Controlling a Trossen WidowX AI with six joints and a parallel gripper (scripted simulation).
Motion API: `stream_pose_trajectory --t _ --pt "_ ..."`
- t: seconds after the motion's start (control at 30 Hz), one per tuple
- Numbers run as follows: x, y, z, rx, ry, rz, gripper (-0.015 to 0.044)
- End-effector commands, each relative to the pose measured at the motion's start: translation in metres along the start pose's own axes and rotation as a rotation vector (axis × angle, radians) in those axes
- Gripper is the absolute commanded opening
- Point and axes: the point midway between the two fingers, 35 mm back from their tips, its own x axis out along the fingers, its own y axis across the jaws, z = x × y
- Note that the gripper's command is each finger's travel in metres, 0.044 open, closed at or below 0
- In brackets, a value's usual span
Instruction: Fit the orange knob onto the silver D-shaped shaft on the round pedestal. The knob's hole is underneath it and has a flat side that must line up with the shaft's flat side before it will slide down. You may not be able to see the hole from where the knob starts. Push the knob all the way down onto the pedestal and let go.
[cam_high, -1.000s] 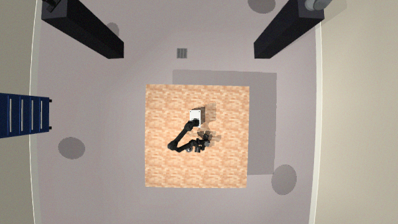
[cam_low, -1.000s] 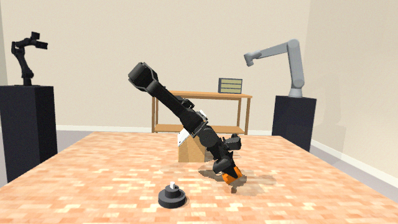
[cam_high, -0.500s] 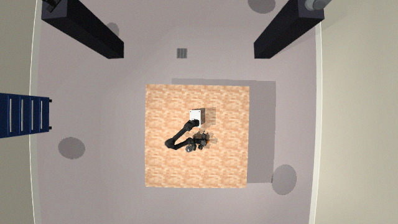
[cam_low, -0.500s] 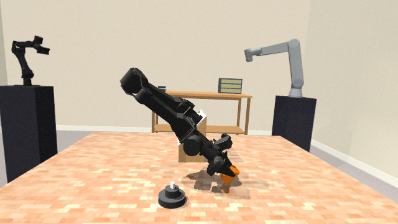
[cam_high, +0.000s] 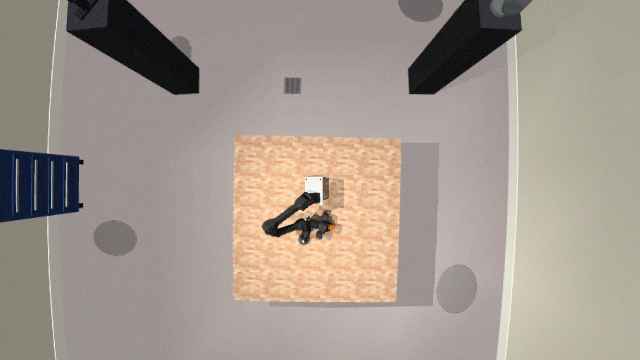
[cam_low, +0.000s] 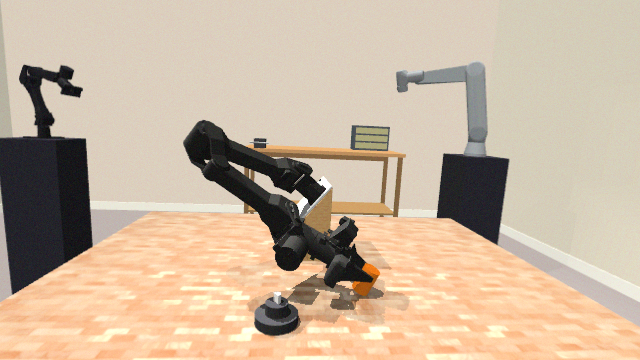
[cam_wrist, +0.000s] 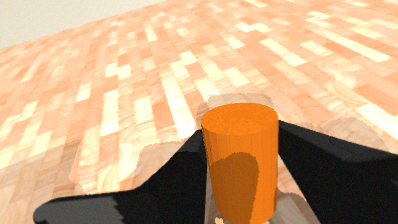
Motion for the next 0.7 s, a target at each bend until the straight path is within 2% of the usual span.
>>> stream_pose_trajectory --t 0.0,0.1,0.47,0.57,0.67 --pt "-0.0035 -0.0017 -0.0036 -0.003 -0.078 -0.006 0.0179" --pt "-0.0055 -0.0015 -0.0059 -0.003 -0.126 -0.006 0.0179" --pt "-0.0106 -0.0016 -0.0062 -0.003 -0.072 -0.006 0.0179" --pt "-0.0075 -0.0015 -0.0051 -0.002 -0.077 -0.004 0.0258" --pt "-0.0075 -0.0015 -0.0051 -0.002 -0.077 -0.004 0.026"
